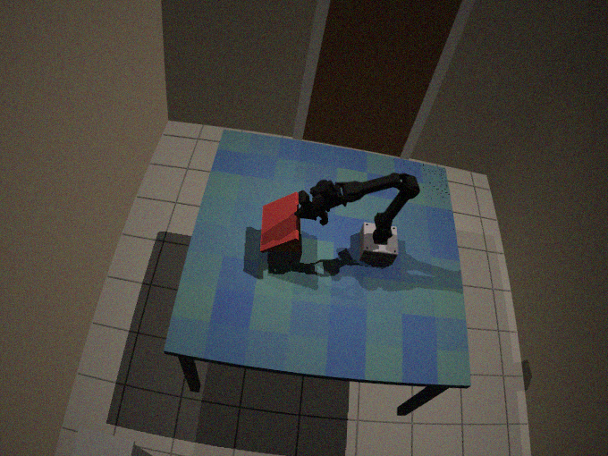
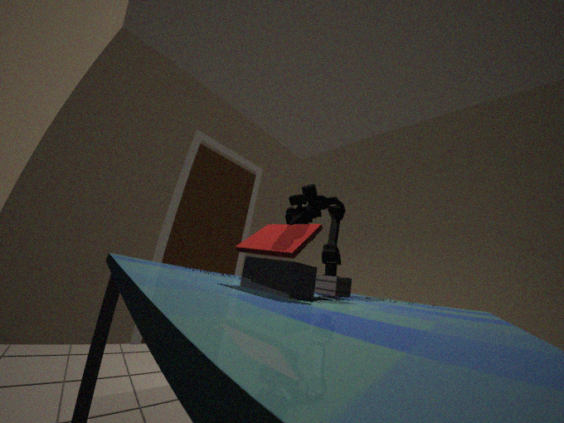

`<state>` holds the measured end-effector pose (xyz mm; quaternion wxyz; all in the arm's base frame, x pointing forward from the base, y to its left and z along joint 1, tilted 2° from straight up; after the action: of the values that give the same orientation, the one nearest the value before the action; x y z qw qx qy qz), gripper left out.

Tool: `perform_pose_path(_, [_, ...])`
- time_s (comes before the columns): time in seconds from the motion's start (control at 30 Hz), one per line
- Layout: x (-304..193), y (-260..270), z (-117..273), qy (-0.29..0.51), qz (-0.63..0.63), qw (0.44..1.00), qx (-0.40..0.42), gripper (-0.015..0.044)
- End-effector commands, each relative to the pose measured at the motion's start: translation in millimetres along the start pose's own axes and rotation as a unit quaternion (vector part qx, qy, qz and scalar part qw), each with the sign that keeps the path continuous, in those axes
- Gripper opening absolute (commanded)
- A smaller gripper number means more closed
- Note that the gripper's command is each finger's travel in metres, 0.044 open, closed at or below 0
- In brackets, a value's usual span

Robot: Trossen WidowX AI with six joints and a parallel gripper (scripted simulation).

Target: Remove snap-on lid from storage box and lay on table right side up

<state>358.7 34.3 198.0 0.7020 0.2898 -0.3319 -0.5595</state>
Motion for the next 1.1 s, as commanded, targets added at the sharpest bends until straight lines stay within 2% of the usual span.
perform_pose_path(0.0, [1.5, 9.4, 5.8, -0.001, 0.0, 1.0, 0.009, 0.0])
perform_pose_path(0.3, [1.5, 12.6, 9.2, -0.001, 0.0, 1.0, 0.009, 0.0])
perform_pose_path(1.07, [-45.7, 10.0, 11.2, 0.0, -0.002, 1.0, 0.009, 0.0])
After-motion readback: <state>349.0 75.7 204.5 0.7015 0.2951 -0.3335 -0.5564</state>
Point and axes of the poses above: the point midway between the two fingers, 35 mm back from their tips, its own z axis back along the fingers, its own y axis across the jaws, x = y × z, the point moved 2 cm from there along z, back along the fingers, and after that the axes turned 9 degrees about z, right-handed, at the moved point
